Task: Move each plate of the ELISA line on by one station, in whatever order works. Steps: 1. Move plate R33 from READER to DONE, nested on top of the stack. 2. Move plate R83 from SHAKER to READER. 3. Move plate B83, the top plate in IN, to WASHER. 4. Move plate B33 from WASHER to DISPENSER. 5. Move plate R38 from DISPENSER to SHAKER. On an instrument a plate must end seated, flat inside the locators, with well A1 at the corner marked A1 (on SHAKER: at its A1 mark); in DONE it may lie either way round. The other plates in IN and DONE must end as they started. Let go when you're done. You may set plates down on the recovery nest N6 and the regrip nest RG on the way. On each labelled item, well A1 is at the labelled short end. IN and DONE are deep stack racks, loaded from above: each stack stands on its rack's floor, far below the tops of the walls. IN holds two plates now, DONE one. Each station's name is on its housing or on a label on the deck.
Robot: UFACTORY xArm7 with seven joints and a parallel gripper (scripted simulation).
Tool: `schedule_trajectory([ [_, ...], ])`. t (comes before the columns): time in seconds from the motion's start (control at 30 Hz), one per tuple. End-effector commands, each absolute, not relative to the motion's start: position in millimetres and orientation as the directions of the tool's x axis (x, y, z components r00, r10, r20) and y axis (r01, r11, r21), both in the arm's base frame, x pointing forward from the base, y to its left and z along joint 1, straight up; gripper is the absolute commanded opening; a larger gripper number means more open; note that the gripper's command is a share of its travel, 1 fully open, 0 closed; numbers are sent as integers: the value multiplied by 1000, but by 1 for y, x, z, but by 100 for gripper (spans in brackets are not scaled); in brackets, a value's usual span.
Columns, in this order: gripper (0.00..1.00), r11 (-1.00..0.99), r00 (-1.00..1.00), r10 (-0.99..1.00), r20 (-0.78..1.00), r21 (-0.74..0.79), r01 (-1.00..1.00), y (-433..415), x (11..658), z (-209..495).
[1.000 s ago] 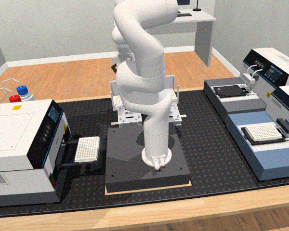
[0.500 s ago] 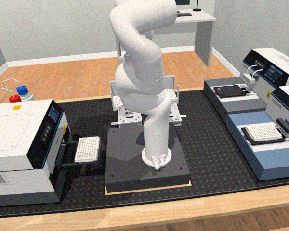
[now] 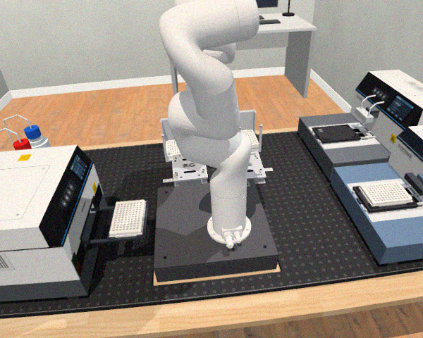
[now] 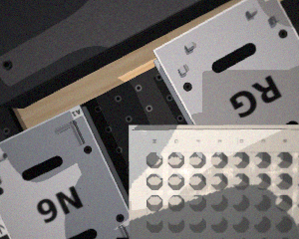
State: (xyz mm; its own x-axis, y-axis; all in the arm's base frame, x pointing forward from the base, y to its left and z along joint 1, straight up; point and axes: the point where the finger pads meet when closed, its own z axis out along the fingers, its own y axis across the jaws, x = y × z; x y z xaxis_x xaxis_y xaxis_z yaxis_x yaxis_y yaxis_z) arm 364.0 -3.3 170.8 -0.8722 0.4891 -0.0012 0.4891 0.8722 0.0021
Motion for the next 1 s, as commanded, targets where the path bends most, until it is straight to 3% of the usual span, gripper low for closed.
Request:
schedule_trajectory([
  [0.0, 0, 848, -848, 529, -4, 4, 529, -18, 364, 172],
  [0.97, 0, 748, -748, 663, -4, 4, 663, -100, 360, 172],
])
